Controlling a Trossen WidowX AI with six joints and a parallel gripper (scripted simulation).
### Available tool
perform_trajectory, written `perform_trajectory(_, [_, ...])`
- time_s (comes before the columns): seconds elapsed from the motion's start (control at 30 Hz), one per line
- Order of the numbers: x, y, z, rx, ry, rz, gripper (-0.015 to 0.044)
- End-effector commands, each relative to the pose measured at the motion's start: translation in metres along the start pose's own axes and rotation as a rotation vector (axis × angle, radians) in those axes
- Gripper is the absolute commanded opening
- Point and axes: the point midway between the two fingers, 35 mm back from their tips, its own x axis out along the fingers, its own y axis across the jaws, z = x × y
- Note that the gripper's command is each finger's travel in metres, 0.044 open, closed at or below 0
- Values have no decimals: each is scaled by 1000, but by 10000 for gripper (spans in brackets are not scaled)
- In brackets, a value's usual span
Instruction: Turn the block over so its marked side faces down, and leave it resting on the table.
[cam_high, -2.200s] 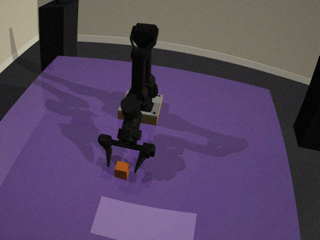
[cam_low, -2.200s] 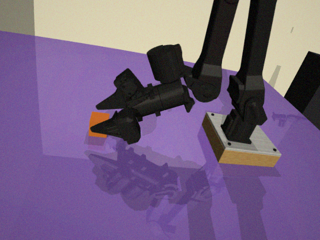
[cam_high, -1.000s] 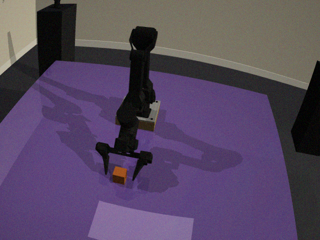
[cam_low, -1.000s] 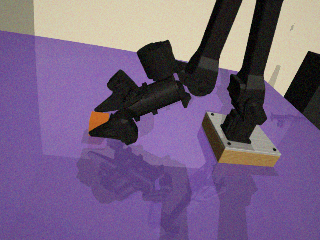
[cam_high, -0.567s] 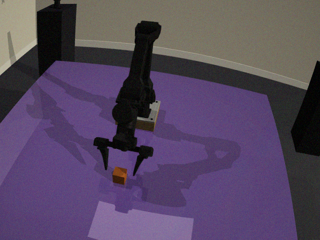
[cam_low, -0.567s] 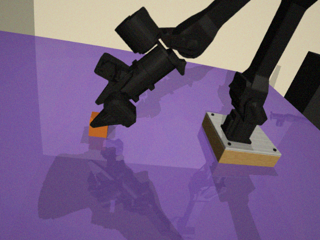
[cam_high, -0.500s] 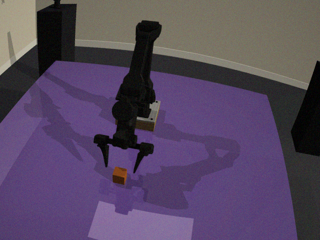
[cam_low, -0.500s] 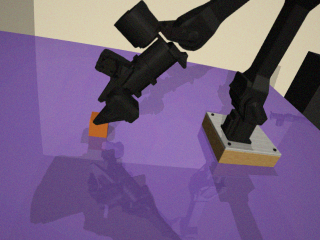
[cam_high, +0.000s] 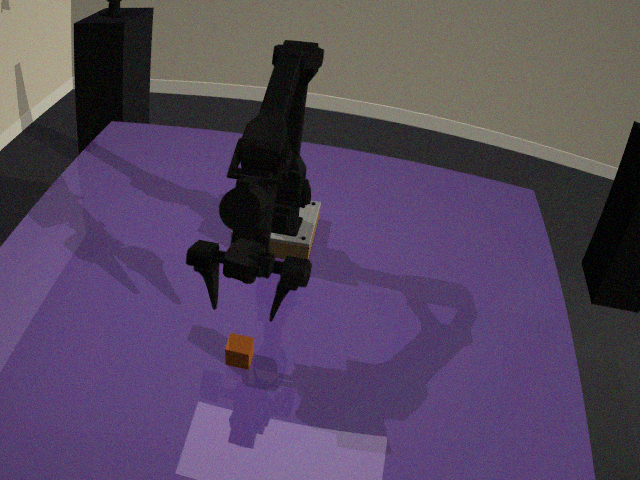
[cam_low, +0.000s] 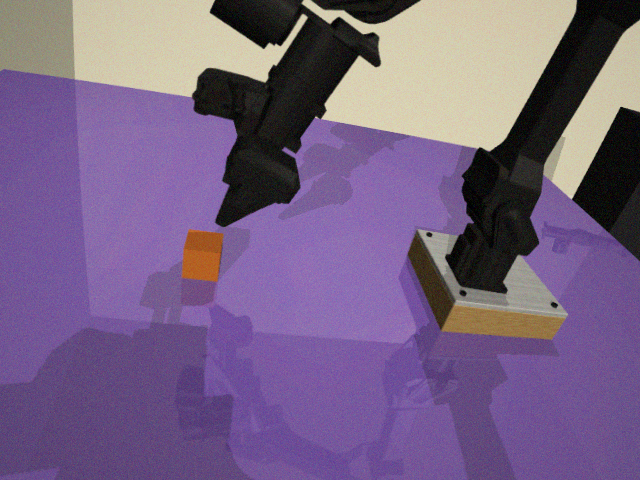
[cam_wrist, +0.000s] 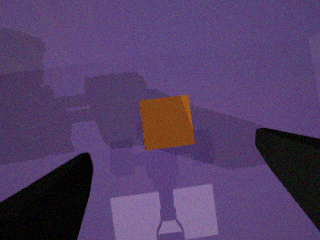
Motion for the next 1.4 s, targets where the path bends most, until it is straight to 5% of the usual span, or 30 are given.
perform_trajectory(0.0, [-1, -1, 12, 4, 106, -4, 440])
perform_trajectory(0.3, [-3, -1, 32, 4, 394, -5, 440])
perform_trajectory(1.37, [62, -2, 5, 4, 400, -5, 440])
